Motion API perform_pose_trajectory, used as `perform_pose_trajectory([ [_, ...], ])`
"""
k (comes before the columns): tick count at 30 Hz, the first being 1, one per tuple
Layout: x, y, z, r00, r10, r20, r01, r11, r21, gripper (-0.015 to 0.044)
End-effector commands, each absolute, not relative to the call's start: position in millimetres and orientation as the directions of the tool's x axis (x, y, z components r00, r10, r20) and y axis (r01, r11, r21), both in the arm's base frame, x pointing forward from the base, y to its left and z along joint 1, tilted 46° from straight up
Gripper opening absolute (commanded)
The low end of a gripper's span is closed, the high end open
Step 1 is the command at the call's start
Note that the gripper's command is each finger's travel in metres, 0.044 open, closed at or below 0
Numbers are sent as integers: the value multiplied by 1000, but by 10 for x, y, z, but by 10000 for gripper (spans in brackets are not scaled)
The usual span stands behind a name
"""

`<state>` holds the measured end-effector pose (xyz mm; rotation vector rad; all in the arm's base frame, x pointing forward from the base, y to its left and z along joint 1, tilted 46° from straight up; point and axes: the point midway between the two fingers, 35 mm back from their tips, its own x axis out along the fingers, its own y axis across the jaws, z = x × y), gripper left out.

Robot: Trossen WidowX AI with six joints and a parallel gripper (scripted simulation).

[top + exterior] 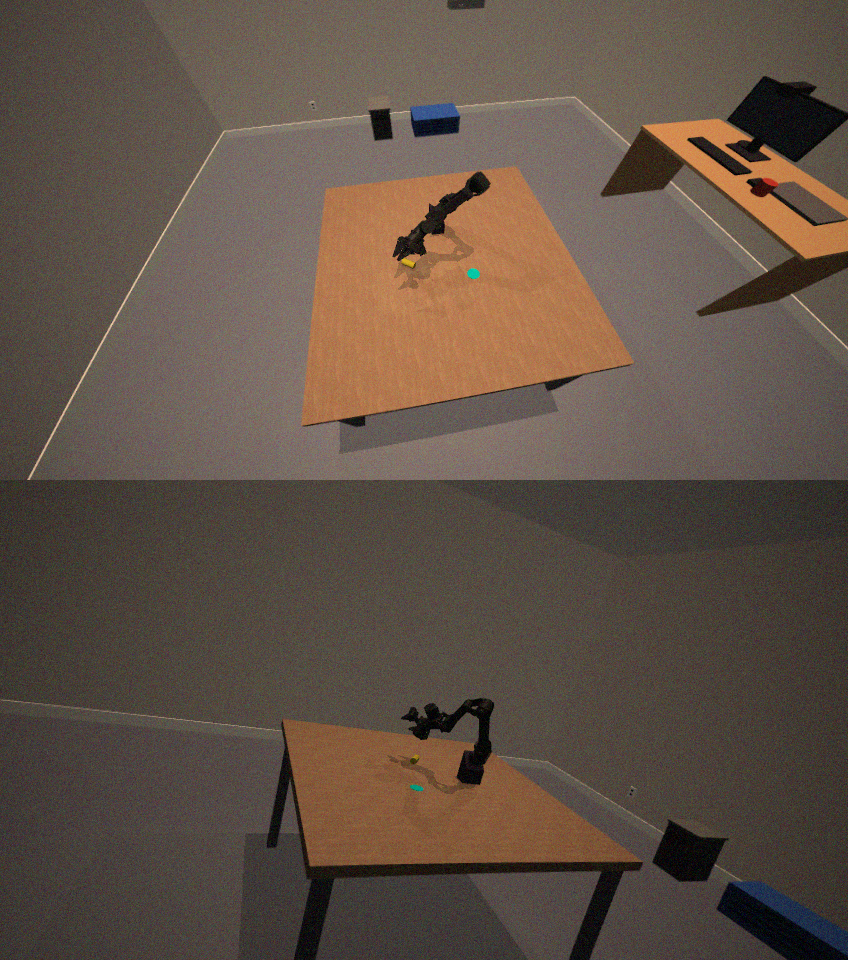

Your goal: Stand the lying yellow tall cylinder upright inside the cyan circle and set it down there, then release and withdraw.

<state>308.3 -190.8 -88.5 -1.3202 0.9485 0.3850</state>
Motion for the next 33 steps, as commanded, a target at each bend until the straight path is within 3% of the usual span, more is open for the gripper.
perform_pose_trajectory([
  [1,3082,-1907,-899,582,-258,-771,-728,258,-636,374],
  [4,3052,-1877,-1077,509,-165,-845,-791,297,-535,309],
  [12,2843,-1683,-1343,241,199,-950,-911,383,-151,309],
  [17,2697,-1532,-1227,96,435,-895,-915,393,93,309],
  [23,2585,-1394,-845,-15,684,-729,-860,363,358,309],
  [33,2578,-1384,-787,-23,709,-705,-851,356,386,309],
])
